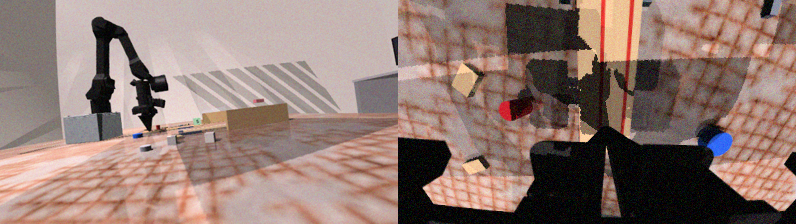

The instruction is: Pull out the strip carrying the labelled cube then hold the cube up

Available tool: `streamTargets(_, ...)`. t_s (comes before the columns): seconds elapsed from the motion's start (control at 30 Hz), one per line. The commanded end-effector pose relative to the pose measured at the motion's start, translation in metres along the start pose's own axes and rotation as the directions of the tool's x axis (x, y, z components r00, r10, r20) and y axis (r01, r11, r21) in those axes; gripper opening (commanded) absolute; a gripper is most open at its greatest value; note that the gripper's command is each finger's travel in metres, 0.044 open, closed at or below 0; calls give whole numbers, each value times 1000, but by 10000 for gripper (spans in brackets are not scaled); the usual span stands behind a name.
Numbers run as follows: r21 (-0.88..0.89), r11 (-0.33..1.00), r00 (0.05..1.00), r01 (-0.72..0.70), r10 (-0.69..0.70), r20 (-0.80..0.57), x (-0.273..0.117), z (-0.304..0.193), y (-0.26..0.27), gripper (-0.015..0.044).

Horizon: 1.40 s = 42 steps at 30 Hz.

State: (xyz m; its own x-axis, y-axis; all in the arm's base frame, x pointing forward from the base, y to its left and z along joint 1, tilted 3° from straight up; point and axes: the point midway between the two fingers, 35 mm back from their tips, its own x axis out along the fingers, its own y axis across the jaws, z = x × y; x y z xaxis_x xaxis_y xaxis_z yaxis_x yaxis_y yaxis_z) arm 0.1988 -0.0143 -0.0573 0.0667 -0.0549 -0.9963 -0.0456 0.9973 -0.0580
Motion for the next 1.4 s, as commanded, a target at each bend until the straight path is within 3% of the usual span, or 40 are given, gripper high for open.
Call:
streamTargets(0.0, -5, 1000, 999, -4, 4, -34, 4, -13, 1, 0)
streamTargets(0.97, -5, 1000, 999, -4, 4, -34, 4, -13, 1, 0)
streamTargets(1.17, -5, 1000, 1000, -4, 4, -31, -41, 3, 0, 0)
streamTargets(1.3, -5, 1000, 999, -4, 4, -32, -42, 3, 0, 0)
streamTargets(1.37, -8, 1000, 999, -4, 4, -31, -41, 8, 0, 53)
